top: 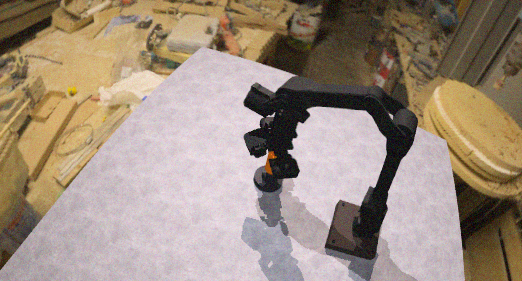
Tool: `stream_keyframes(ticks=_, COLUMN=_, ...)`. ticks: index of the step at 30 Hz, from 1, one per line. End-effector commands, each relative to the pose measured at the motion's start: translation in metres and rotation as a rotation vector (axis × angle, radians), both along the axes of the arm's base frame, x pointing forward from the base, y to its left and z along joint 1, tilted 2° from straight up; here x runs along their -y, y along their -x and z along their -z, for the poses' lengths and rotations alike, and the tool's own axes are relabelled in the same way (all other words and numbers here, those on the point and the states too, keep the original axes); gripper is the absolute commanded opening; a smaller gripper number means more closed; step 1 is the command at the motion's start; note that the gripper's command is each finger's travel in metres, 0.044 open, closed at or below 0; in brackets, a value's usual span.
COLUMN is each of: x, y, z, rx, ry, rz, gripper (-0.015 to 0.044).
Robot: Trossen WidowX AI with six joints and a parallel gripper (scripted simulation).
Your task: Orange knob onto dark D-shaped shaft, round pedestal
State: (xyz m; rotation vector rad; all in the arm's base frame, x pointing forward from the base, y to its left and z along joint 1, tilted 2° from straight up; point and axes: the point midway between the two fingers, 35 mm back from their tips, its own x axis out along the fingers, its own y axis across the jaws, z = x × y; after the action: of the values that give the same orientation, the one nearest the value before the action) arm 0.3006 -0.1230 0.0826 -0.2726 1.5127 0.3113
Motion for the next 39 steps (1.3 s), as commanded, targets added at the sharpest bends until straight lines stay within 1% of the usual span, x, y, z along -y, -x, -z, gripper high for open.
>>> stream_keyframes(ticks=1, x=0.0018, y=-0.0062, z=-0.0059, rx=-0.011, ry=-0.023, rz=0.666, gripper=0.0000)
stream_keyframes(ticks=39, x=0.0029, y=-0.0048, z=-0.0012, rx=-0.011, ry=-0.022, rz=0.666, gripper=0.0000)
